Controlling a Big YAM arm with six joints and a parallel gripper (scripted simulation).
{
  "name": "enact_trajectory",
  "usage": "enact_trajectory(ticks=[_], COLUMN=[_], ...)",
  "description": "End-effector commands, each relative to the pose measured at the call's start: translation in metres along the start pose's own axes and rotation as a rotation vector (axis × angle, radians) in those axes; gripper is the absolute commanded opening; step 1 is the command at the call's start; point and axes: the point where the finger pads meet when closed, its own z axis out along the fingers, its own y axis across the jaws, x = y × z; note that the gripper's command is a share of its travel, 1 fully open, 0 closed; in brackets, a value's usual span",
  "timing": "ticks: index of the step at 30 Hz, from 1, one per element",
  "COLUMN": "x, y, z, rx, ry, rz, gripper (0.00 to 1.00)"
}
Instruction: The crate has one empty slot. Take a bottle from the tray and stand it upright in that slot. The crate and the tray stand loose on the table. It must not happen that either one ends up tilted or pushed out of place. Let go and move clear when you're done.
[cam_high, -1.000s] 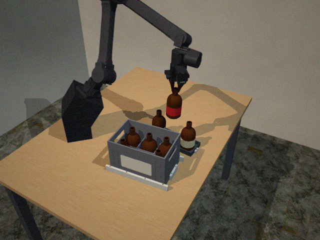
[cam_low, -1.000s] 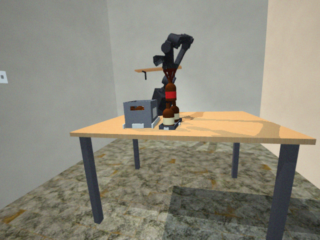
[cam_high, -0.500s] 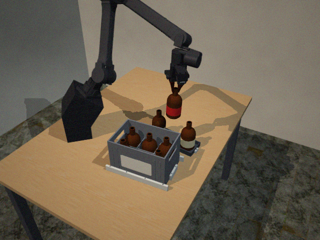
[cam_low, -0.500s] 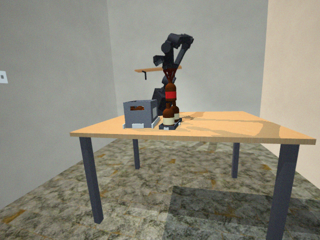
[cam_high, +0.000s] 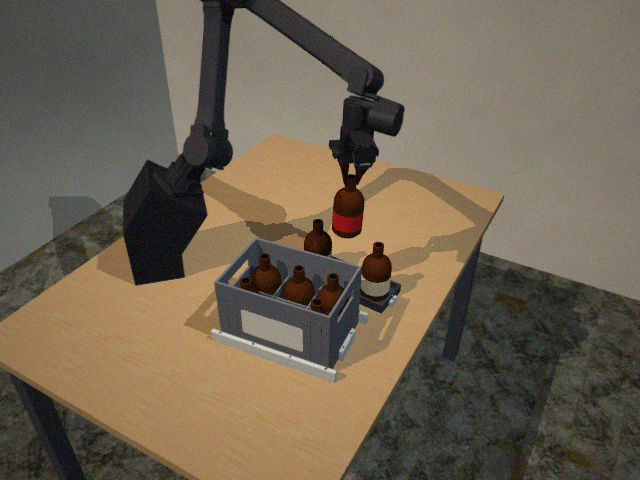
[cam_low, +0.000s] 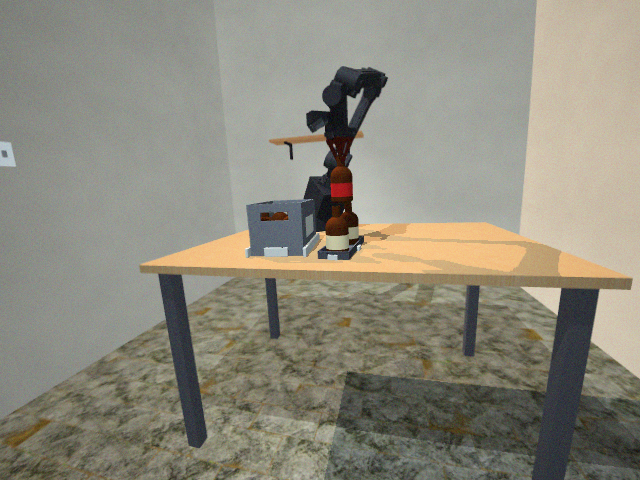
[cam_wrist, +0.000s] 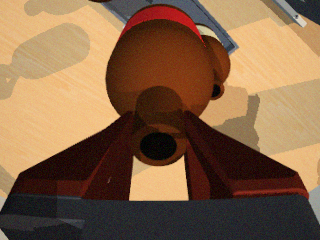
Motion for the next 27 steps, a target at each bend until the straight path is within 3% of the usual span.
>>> enact_trajectory(ticks=[1, 27], x=[-0.007, -0.005], y=[0.024, 0.022], z=[-0.038, -0.056], rx=[-0.066, -0.064], ry=[-0.066, -0.066], rz=[-0.042, -0.042], gripper=[0.0, 0.0])
